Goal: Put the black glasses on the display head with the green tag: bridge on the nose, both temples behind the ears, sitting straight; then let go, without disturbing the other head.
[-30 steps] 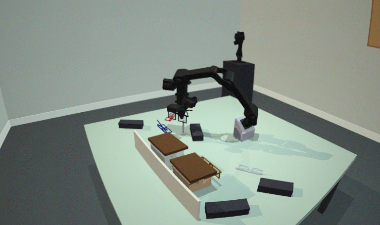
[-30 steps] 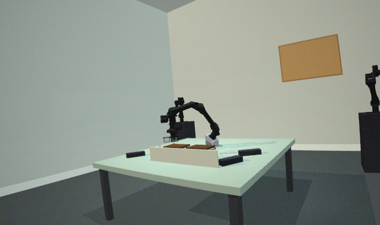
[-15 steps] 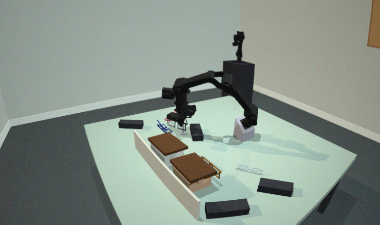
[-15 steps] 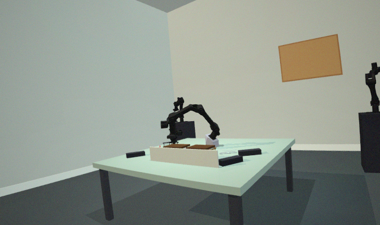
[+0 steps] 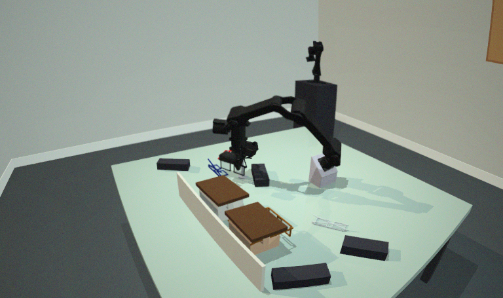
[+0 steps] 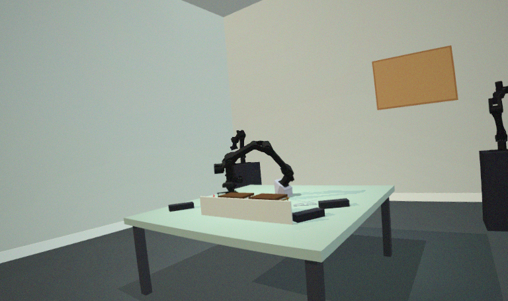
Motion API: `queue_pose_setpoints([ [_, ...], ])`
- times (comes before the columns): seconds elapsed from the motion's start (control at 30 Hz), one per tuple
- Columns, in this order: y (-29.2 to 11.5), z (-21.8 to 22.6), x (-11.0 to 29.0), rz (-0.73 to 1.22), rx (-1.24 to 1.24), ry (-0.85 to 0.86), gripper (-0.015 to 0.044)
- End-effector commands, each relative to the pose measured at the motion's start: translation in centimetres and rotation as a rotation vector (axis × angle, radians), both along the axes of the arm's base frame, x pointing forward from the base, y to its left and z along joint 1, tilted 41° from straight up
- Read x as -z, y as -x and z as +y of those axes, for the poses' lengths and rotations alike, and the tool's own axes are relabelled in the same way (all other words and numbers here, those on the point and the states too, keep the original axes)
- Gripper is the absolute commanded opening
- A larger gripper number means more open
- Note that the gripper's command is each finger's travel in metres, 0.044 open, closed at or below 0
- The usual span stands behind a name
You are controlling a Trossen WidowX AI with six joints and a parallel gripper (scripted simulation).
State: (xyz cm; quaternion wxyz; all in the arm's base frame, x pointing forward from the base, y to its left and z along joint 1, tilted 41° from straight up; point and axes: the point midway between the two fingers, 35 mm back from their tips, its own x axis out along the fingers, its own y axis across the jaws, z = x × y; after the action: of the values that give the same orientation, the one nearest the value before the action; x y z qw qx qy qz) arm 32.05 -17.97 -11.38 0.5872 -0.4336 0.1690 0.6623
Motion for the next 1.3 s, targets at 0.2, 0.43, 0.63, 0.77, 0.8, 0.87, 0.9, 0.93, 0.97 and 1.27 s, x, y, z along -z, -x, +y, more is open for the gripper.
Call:
queue_pose_setpoints([
  [0.2,-0.5,-0.2,0.0,-0.002,0.008,-0.002,0.0],
  [0.43,-0.7,-0.3,0.0,-0.003,0.008,-0.002,0.0],
  [0.63,-0.9,-0.4,0.1,-0.003,0.008,-0.002,0.0],
  [0.77,-1.0,-0.4,0.1,-0.003,0.008,-0.002,0.0],
  [0.8,-1.1,-0.5,0.1,-0.003,0.008,-0.002,0.0],
  [0.87,-1.1,-0.5,0.1,-0.003,0.008,-0.002,0.0],
  [0.9,-1.2,-0.5,0.1,-0.003,0.008,-0.002,0.0],
  [0.93,-1.2,-0.5,0.1,-0.003,0.008,-0.002,0.0],
  [0.97,-1.2,-0.5,0.1,-0.003,0.008,-0.002,0.0],
  [1.27,-1.5,-0.7,0.2,-0.003,0.008,-0.002,0.0],
])
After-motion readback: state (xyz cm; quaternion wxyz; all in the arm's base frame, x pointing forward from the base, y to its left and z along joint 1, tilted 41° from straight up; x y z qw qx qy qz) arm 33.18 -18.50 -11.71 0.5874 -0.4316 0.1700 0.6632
